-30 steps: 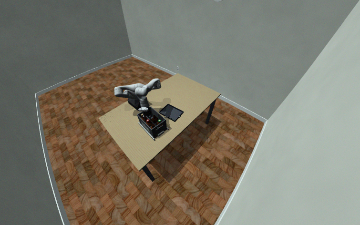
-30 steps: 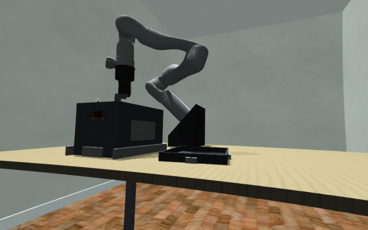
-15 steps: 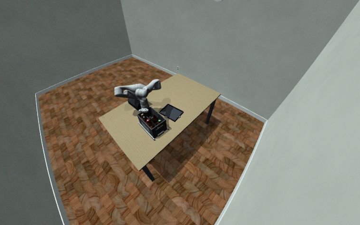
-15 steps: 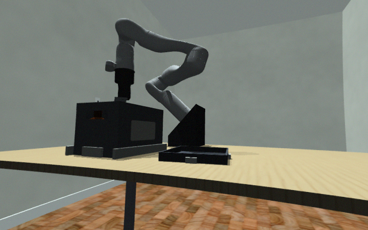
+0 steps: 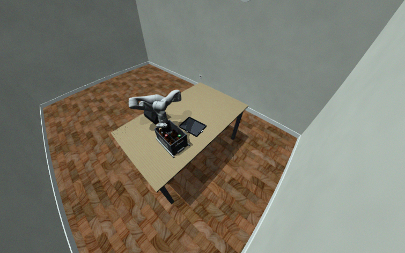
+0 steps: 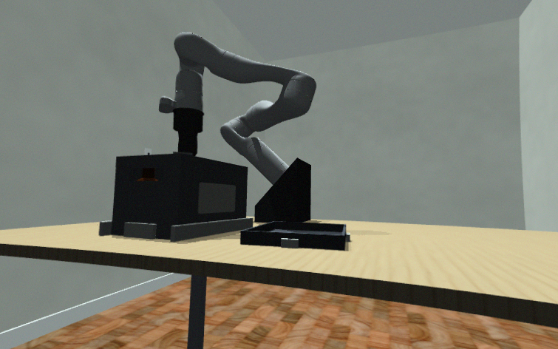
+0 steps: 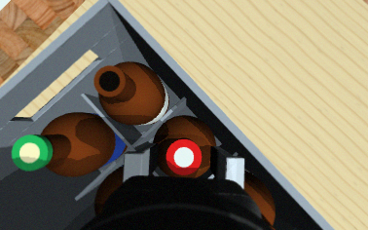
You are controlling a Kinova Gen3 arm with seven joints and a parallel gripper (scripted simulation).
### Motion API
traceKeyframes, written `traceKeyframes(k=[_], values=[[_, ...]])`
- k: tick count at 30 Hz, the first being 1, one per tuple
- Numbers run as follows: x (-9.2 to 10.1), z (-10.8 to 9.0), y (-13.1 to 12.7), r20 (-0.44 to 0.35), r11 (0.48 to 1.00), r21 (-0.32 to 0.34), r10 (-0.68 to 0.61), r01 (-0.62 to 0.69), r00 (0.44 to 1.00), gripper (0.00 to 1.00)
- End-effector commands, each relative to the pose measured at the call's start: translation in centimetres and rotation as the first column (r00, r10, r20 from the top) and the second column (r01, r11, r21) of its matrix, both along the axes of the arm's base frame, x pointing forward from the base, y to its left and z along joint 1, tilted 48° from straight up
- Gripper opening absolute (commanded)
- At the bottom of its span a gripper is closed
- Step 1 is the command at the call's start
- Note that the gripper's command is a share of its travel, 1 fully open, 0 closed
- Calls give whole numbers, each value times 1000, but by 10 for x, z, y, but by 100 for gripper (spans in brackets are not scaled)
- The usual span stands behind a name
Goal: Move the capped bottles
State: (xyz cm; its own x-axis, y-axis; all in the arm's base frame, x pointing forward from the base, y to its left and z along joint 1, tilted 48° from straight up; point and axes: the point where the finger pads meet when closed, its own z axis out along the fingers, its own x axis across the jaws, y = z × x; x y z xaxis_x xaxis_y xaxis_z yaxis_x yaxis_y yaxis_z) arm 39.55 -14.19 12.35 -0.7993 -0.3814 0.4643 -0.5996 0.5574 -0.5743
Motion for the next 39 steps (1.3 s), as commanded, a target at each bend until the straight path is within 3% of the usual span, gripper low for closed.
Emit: traceKeyframes(k=[1, 12, 13, 39], values=[[1, -1, -2, 0, 1000, -2, 5, -5, 1000, 100], [1, -2, -7, -3, 1000, -5, 10, -10, 1000, 100], [0, -2, -3, 0, 1000, -1, 1, -1, 1000, 0], [0, -2, -3, 0, 1000, -1, 1, -1, 1000, 0]])
